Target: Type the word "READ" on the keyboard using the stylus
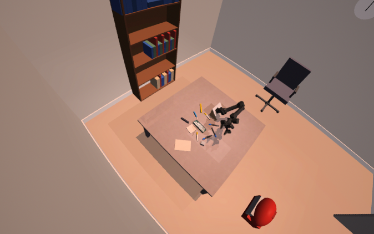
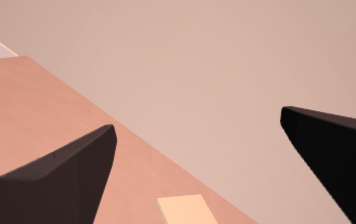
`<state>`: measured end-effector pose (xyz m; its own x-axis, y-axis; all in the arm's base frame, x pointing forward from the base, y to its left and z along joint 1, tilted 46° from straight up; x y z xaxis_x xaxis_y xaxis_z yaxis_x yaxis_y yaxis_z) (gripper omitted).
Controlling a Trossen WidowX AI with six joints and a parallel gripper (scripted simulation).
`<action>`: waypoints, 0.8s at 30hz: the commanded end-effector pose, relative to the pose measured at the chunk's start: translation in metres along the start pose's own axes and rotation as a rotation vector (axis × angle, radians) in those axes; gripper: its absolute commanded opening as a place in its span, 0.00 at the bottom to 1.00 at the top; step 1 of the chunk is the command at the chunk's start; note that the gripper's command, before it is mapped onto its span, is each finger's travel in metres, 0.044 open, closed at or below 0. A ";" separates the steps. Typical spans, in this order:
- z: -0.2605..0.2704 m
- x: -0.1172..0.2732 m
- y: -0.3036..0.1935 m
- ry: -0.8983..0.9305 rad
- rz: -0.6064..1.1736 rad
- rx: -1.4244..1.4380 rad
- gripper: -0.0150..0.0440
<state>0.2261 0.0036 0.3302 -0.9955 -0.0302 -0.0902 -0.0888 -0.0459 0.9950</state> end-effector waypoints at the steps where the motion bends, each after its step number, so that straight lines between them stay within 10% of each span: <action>1: 0.000 -0.001 -0.002 0.001 0.011 0.001 0.96; 17: -0.038 -0.074 -0.162 0.247 1.015 -0.209 0.25; 24: -0.054 -0.073 -0.232 0.373 1.394 -0.540 0.25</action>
<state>0.3195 -0.0325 0.1287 -0.3288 -0.4962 0.8036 0.9402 -0.0914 0.3282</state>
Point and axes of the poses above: the point midway between the two fingers, 35 mm back from their tips, its own x axis back along the fingers, its own z axis across the jaws, y = z × x, the point moved 9 cm from there along x, back along the fingers, and after that the axes turned 1 degree about -x, right-handed, at the moved point
